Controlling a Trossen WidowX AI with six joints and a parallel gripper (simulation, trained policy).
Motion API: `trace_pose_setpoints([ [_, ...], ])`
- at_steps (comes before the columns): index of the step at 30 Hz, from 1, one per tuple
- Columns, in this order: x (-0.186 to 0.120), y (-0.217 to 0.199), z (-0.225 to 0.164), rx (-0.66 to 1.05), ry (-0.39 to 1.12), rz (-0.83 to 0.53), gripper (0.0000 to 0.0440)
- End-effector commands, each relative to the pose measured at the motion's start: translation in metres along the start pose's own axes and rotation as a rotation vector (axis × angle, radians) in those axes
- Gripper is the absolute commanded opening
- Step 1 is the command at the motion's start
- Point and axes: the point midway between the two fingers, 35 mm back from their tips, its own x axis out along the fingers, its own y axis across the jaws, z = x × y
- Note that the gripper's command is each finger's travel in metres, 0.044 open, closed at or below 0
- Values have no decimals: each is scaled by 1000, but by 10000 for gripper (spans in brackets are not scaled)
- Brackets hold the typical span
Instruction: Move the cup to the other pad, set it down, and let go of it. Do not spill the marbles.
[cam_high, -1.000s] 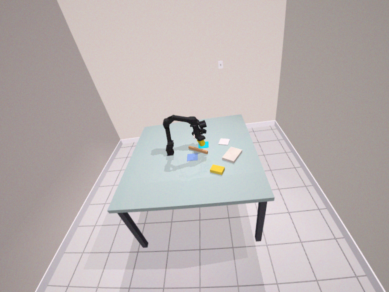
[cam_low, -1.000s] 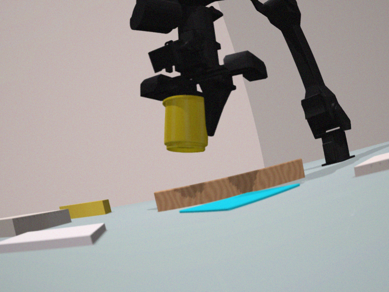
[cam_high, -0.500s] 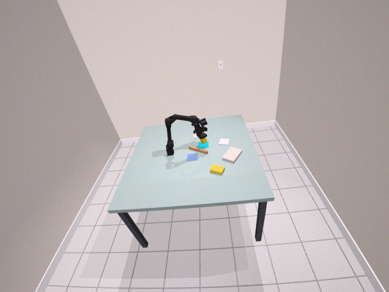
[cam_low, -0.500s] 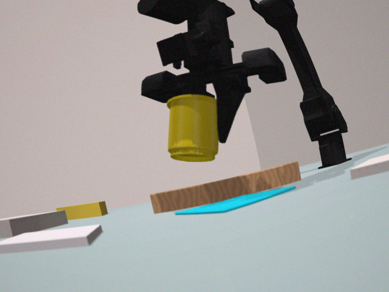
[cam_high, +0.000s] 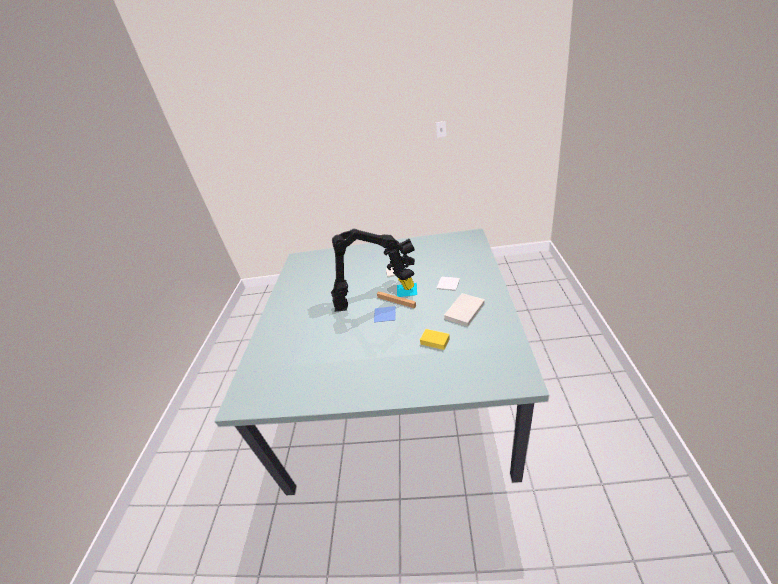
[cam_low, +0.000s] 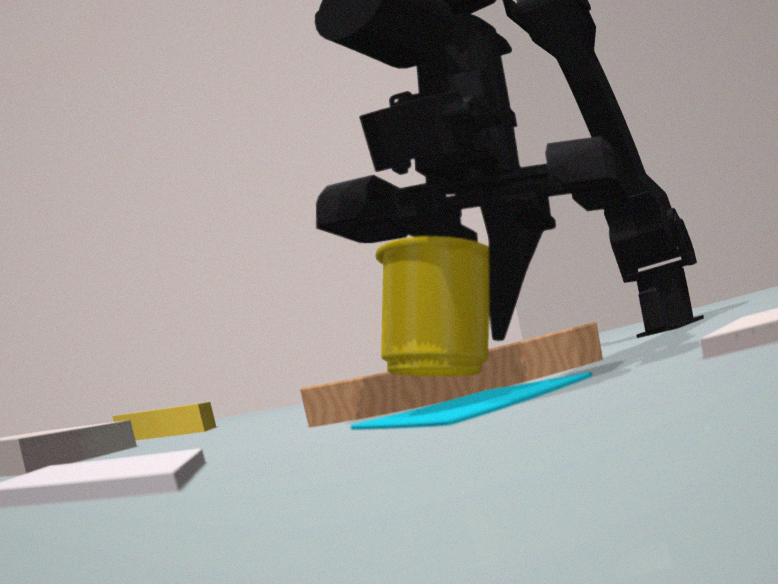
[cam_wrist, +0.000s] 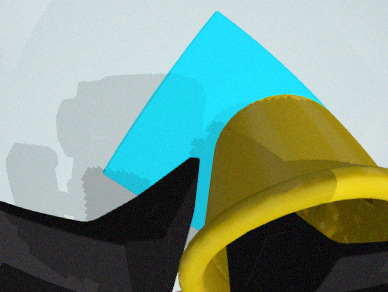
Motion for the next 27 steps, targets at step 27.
trace_pose_setpoints([
  [27,-11,1,7,53,-120,14,123],
])
